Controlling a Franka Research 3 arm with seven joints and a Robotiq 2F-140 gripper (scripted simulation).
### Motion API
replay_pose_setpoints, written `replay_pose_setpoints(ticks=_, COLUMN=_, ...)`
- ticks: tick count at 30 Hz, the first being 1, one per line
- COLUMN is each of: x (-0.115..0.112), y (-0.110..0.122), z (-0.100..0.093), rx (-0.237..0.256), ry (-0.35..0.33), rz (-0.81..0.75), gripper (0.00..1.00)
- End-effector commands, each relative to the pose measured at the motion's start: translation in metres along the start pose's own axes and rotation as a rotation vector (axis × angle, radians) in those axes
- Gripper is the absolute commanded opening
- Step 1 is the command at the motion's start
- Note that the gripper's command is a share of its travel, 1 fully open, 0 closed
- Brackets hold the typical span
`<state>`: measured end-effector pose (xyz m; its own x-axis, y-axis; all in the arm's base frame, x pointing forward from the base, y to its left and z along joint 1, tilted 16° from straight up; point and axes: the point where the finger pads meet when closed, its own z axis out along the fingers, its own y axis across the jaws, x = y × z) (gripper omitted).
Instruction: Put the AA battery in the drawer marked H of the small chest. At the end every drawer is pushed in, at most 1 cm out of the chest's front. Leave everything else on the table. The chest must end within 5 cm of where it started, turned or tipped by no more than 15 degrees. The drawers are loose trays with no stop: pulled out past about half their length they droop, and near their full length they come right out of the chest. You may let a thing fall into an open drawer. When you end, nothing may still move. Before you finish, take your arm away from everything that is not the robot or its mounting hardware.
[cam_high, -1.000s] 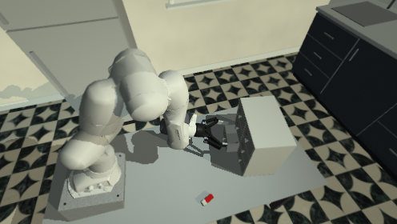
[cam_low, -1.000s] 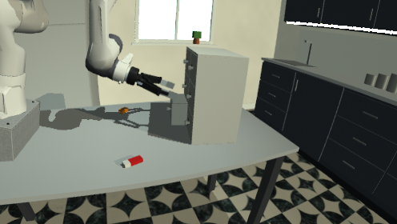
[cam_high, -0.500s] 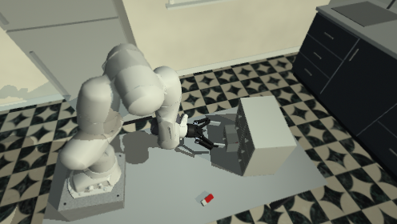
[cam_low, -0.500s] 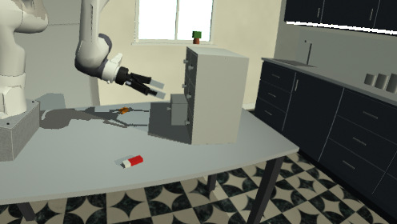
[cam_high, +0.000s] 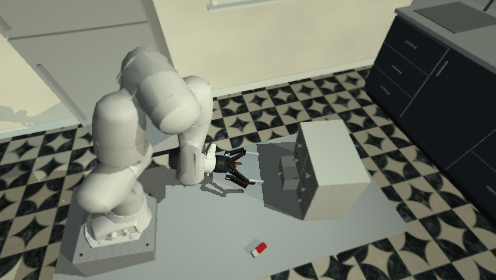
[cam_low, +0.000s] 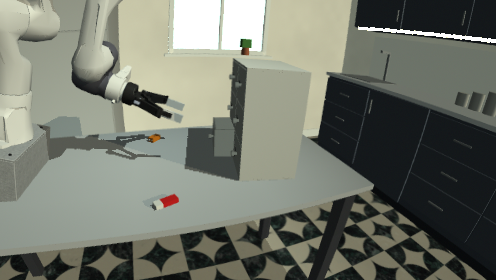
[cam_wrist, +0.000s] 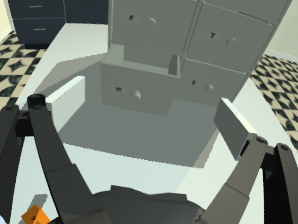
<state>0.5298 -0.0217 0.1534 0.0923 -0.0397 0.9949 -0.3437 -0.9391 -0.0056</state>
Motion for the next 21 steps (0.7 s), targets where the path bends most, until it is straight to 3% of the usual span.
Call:
replay_pose_setpoints(ticks=1, x=0.001, y=0.003, z=-0.016, rx=-0.016, ry=0.02, rz=0.034, gripper=1.0)
replay_pose_setpoints(ticks=9, x=-0.008, y=0.002, z=-0.042, rx=-0.016, ry=0.02, rz=0.034, gripper=1.0)
replay_pose_setpoints(ticks=21, x=-0.009, y=0.002, z=-0.046, rx=-0.016, ry=0.019, rz=0.034, gripper=1.0)
